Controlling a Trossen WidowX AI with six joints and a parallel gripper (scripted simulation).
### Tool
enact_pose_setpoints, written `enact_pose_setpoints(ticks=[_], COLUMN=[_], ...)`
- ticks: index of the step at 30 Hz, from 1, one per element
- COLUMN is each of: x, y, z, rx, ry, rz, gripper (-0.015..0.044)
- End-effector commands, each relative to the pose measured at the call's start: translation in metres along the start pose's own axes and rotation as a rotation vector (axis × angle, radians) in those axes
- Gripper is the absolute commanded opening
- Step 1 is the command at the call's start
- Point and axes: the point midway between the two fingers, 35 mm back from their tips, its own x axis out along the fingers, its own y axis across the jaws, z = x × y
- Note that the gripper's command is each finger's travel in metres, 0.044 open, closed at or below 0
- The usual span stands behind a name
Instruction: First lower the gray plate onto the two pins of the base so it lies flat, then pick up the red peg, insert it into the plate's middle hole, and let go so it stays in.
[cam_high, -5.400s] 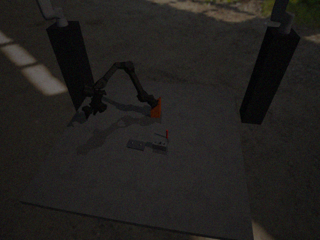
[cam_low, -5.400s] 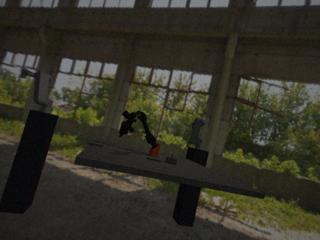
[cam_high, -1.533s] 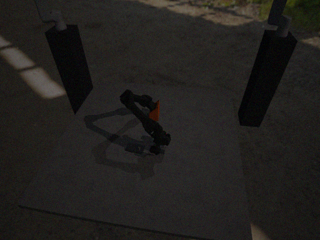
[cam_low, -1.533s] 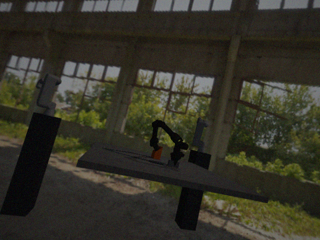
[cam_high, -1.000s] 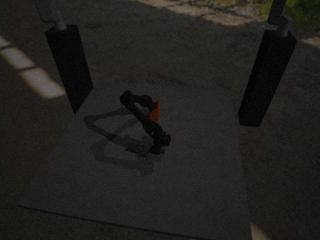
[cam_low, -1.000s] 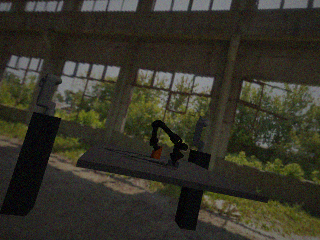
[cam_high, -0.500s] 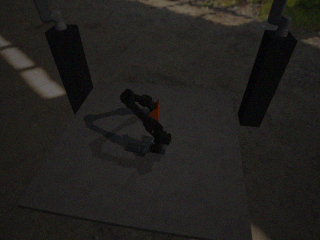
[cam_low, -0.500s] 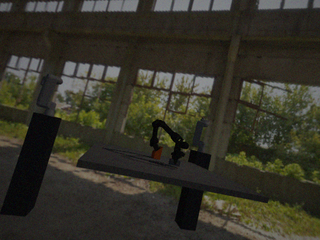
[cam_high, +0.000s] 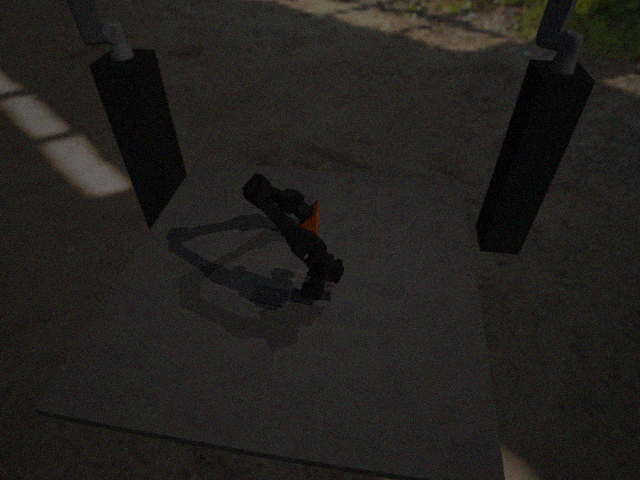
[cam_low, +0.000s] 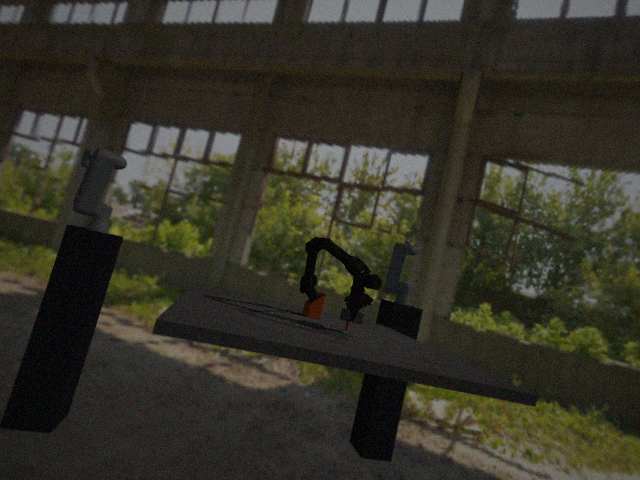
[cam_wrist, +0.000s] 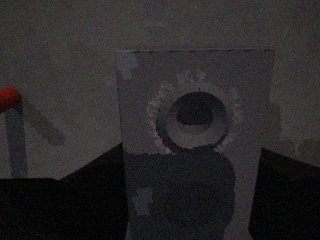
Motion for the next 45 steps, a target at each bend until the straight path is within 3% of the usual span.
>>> enact_pose_setpoints(ticks=[1,23,45], x=[-0.011,-0.078,-0.052], y=[-0.001,0.002,-0.016], z=[0.0,-0.005,-0.061], rx=[0.003,-0.022,-0.03], ry=[-0.003,0.013,-0.003], rz=[0.005,0.031,0.032], gripper=[0.0,0.0,0.0])
